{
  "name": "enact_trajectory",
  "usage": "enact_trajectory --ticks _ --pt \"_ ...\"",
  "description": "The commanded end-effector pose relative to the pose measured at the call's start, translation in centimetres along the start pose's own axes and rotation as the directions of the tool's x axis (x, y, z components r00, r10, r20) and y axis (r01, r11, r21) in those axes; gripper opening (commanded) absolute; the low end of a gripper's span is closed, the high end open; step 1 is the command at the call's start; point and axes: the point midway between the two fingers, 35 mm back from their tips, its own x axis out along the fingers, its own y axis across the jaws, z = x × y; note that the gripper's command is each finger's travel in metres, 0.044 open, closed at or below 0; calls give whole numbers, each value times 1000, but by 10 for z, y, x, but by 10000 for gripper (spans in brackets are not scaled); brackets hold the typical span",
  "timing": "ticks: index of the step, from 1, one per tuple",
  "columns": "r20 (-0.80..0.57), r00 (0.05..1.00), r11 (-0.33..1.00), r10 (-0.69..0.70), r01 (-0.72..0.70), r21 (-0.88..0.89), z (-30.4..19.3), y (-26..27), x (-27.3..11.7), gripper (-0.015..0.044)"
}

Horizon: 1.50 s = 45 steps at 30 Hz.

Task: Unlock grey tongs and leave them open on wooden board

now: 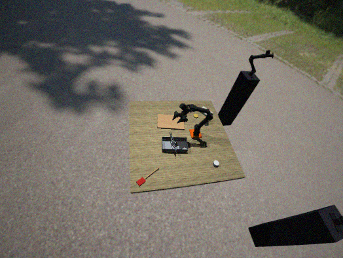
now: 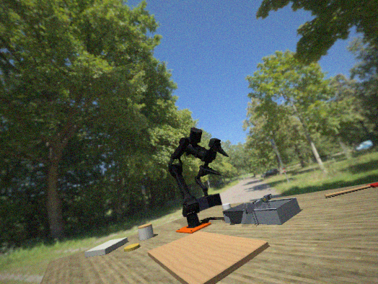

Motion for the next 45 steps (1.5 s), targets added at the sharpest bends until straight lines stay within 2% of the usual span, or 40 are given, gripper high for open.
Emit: enact_trajectory --ticks 1,5,14,45 --pt "41 978 976 204 -207 72 20 9 49 440" --pt "31 915 911 401 -402 94 46 25 96 440" --pt "-112 711 720 694 -688 96 102 72 162 440" --pt "-117 707 716 698 -692 95 97 84 187 440"
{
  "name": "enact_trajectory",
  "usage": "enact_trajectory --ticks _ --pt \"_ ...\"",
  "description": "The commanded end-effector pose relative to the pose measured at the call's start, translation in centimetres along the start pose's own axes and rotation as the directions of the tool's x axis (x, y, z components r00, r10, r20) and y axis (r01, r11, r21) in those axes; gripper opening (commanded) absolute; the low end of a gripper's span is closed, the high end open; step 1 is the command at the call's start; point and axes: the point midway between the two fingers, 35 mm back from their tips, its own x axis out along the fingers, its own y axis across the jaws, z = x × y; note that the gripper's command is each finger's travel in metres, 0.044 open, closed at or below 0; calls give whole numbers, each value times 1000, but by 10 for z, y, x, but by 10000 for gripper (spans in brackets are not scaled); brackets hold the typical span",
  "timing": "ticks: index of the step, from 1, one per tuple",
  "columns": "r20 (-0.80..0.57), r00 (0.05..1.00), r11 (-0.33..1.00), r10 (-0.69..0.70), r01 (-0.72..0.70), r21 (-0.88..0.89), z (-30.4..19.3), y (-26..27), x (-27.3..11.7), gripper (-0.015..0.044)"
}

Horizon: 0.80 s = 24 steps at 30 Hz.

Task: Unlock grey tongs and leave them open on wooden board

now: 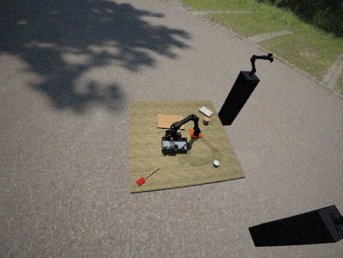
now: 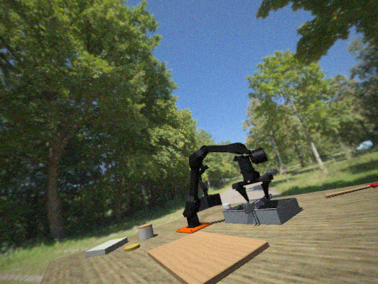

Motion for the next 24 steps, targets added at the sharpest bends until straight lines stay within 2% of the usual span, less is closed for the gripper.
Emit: enact_trajectory --ticks 1,24 --pt "-7 1000 1000 15 -15 -2 -1 2 12 440" --pt "-7 1000 1000 15 -15 -2 -1 4 49 440"
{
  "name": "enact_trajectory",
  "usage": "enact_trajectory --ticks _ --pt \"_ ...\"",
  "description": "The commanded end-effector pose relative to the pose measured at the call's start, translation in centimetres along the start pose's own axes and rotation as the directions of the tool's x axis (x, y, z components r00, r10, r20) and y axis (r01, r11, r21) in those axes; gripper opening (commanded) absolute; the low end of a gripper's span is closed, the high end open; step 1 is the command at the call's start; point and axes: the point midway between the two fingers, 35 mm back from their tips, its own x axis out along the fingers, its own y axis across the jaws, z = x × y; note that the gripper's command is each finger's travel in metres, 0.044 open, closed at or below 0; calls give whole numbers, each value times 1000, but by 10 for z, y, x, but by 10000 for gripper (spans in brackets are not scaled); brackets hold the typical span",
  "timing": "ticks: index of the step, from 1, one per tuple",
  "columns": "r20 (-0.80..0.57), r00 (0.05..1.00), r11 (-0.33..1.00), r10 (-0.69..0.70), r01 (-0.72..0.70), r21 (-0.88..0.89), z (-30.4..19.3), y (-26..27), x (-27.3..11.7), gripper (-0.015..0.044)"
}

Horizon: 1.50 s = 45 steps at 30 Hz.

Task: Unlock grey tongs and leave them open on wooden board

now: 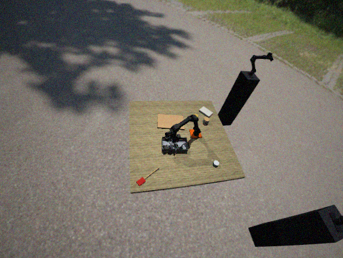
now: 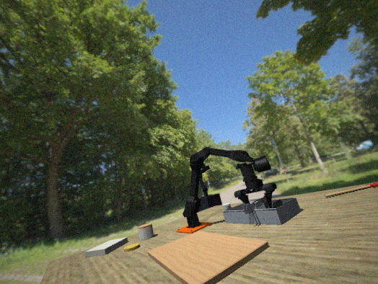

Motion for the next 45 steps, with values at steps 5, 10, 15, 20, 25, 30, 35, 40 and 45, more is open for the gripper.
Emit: enact_trajectory --ticks 5,10,15,20,25,30,35,40,45 --pt "-7 1000 1000 15 -15 -2 -1 4 15 440" --pt "-7 1000 1000 15 -15 -2 -1 4 15 440" --pt "-1 1000 1000 6 -6 0 0 2 11 335" --pt "-1 1000 1000 6 -6 0 0 2 11 204" --pt "-1 1000 1000 6 -6 0 0 2 11 131" --pt "-1 1000 1000 6 -6 0 0 2 11 98" --pt "-1 1000 1000 6 -6 0 0 2 11 65" --pt "-1 1000 1000 6 -6 0 0 2 11 31" --pt "-1 1000 1000 6 -6 0 0 2 11 -80"
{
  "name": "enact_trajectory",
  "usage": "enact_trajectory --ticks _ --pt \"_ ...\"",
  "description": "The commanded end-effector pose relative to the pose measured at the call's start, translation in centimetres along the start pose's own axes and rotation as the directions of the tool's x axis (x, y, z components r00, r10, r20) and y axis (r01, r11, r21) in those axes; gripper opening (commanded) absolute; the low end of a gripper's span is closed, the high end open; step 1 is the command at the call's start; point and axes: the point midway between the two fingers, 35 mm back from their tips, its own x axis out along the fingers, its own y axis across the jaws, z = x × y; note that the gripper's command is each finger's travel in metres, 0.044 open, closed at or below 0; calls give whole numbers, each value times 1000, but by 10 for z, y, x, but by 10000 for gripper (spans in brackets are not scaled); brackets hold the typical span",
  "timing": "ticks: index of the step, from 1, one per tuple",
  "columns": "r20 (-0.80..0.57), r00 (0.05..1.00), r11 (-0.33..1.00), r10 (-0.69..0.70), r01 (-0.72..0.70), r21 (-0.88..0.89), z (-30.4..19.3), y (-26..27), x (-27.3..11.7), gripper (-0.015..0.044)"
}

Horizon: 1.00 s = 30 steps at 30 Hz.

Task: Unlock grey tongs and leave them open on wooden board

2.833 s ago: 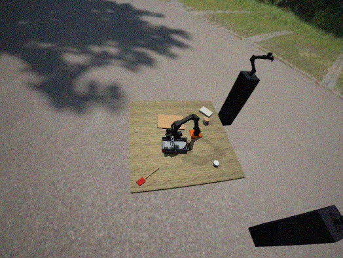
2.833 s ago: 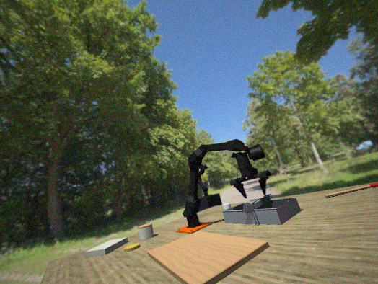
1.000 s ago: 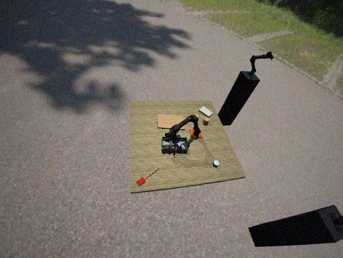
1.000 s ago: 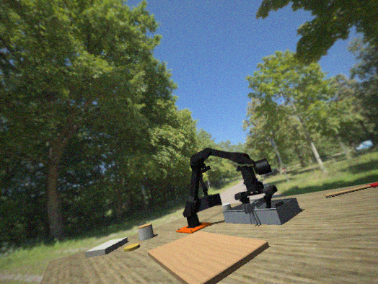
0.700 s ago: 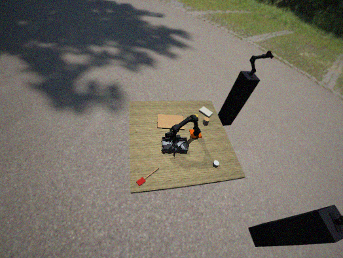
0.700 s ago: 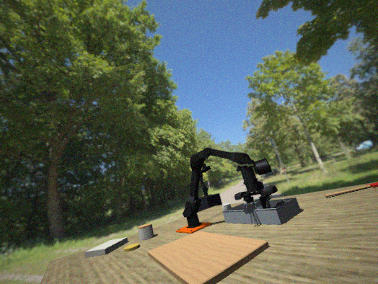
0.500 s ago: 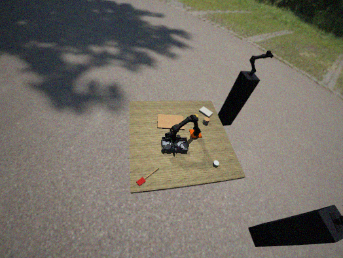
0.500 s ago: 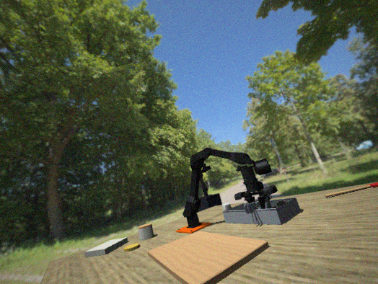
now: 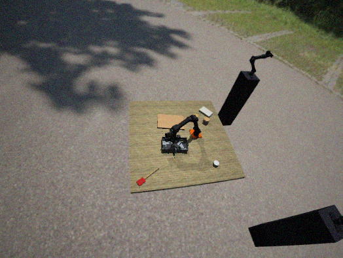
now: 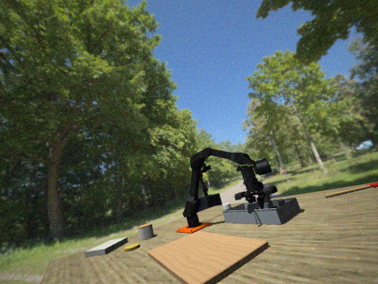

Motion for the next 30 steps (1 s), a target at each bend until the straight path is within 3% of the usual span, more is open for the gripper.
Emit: enact_trajectory --ticks 1,3,15,30 --pt "1 1000 1000 -2 2 0 0 -1 0 -107" --pt "0 1000 1000 -2 2 0 0 -2 -6 -150" --pt "-4 1000 1000 7 -7 -2 1 -2 -125 -150" --pt "-6 1000 998 15 -15 68 -14 -3 -123 -150"
